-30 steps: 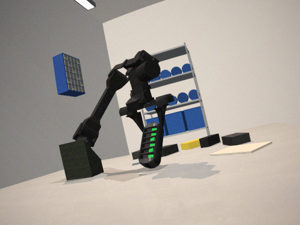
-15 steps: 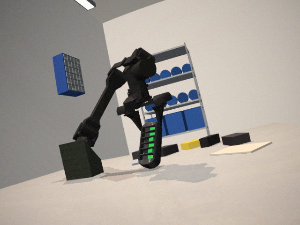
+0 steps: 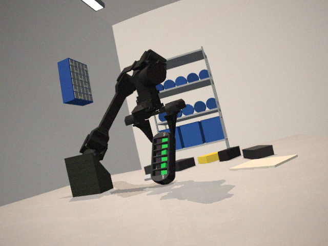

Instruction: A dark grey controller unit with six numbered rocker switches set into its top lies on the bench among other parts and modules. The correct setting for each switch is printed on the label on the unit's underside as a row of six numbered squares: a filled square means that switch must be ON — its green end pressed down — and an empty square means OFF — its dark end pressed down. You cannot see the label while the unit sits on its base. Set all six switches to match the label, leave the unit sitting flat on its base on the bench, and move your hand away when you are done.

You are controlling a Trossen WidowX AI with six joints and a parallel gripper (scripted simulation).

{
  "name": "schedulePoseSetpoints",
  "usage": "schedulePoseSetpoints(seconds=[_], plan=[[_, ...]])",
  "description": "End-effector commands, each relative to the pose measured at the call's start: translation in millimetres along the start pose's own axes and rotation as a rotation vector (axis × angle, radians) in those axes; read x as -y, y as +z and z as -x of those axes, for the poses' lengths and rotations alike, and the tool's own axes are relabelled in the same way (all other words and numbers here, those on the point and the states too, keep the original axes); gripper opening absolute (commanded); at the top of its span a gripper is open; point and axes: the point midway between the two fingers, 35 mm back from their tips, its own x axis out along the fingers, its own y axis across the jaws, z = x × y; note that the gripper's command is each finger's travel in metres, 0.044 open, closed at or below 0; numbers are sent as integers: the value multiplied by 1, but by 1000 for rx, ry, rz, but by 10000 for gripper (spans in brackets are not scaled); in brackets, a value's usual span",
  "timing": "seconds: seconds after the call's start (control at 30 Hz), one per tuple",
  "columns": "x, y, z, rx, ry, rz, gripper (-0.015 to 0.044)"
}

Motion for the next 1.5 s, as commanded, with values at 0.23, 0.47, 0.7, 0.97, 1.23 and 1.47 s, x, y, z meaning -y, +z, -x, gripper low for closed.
schedulePoseSetpoints(seconds=[0.23, 0.47, 0.7, 0.97, 1.23, 1.47], plan=[[0, 11, 5, -20, 4, 6, 336], [0, 17, 7, -33, 4, 6, 336], [0, 23, 9, -47, 4, 6, 336], [0, 29, 11, -49, 4, 6, 336], [0, 35, 13, -32, 4, 6, 336], [0, 40, 15, -15, 4, 6, 336]])
